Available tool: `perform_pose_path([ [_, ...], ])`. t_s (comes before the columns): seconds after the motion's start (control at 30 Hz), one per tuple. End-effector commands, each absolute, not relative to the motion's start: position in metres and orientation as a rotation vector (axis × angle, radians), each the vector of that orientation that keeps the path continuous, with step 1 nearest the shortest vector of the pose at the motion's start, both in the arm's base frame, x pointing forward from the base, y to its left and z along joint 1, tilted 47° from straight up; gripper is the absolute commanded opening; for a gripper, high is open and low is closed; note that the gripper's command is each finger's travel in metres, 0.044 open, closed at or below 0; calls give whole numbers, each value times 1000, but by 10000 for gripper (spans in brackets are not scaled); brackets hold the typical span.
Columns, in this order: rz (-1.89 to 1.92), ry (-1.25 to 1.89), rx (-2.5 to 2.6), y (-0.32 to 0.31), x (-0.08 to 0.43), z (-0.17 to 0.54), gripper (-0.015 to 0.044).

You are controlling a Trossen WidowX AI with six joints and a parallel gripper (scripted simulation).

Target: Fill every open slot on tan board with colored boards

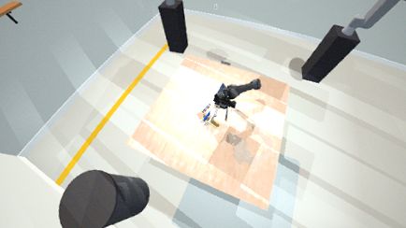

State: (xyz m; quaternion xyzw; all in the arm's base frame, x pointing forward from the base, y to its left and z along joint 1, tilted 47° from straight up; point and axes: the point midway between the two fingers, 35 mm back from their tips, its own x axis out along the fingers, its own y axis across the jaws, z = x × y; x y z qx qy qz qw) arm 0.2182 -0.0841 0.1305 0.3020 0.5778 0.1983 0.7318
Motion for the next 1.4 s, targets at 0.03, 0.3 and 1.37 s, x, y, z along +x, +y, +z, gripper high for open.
perform_pose_path([
  [0.03, 483, 1243, 563, -62, 183, 145, 187],
  [0.3, 523, 1218, 485, -42, 157, 151, 187],
  [1.37, 638, 1274, 565, 24, 176, 79, 187],
])
